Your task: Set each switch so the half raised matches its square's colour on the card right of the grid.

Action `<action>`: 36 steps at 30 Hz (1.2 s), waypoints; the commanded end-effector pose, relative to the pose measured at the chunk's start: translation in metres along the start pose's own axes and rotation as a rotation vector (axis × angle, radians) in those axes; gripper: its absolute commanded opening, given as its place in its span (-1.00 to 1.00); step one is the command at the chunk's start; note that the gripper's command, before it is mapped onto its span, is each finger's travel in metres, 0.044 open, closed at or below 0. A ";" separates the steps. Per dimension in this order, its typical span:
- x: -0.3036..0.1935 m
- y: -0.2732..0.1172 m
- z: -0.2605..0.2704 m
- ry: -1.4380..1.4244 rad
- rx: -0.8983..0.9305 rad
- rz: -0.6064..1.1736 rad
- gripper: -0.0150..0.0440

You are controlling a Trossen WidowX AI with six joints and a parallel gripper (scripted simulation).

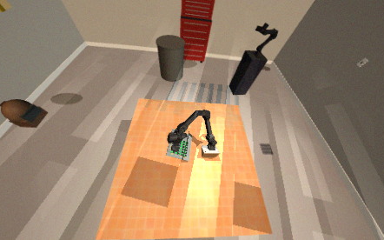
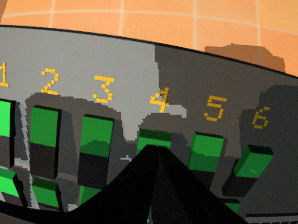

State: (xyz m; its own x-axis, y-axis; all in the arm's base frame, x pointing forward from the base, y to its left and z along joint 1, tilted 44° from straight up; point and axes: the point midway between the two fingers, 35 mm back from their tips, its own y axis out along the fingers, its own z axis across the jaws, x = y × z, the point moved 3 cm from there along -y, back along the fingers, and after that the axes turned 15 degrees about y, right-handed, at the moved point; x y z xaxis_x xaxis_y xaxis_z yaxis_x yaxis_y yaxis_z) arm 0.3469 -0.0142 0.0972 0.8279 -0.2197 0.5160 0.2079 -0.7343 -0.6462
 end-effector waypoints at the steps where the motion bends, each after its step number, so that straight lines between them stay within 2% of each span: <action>1: 0.000 0.001 0.001 -0.004 0.003 0.002 -0.49; 36: 0.000 0.004 0.001 -0.004 0.003 0.002 -0.49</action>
State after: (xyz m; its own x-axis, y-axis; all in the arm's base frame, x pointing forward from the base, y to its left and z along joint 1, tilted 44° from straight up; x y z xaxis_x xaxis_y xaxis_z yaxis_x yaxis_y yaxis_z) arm 0.3475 -0.0162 0.0953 0.8283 -0.2185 0.5159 0.2085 -0.7344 -0.6459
